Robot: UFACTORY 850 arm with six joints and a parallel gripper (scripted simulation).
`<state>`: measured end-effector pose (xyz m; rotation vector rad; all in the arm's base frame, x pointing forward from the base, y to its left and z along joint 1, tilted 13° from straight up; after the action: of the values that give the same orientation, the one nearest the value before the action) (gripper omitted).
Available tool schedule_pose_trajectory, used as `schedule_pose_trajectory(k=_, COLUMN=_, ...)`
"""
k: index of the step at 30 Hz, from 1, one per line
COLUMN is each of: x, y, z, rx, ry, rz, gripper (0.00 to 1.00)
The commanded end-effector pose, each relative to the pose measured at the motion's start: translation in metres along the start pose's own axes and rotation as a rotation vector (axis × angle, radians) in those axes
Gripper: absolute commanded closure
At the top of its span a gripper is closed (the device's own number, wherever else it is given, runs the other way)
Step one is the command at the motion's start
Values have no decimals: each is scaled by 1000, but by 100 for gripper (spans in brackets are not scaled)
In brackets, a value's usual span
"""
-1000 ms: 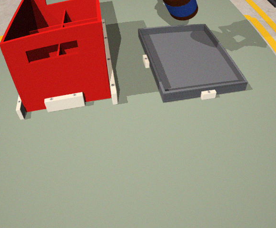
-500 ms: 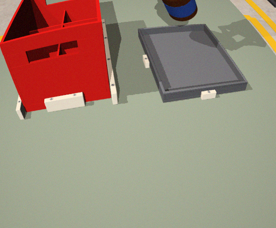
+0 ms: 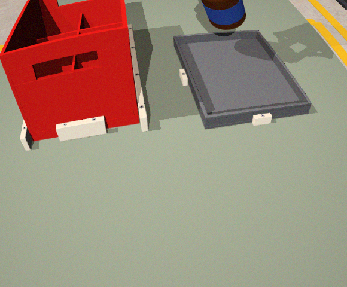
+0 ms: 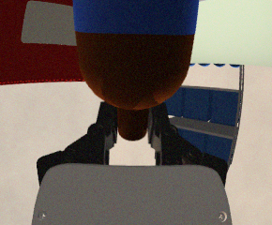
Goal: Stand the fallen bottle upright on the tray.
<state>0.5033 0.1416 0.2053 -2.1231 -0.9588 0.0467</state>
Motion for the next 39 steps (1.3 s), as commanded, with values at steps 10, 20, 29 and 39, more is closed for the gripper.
schedule_pose_trajectory(k=10, x=0, y=-1, z=4, rx=-67, ry=2, rz=-16, gripper=100)
schedule_pose_trajectory(k=20, x=0, y=-2, z=4, rx=-70, ry=2, rz=-16, gripper=100)
schedule_pose_trajectory(k=29, x=0, y=-2, z=4, rx=-70, ry=2, rz=-16, gripper=100)
schedule_pose_trajectory(k=39, x=1, y=-1, z=4, rx=-70, ry=2, rz=-16, gripper=100)
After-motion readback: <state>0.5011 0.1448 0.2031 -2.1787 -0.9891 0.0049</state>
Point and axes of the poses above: the point where the finger pads meet when closed, its own y axis out along the fingers, its own x axis across the jaws, z = x × y, the point moved 6 cm from there along -y, back along the fingers, and after that the axes turned 8 degrees about y, right-handed, at the moved point
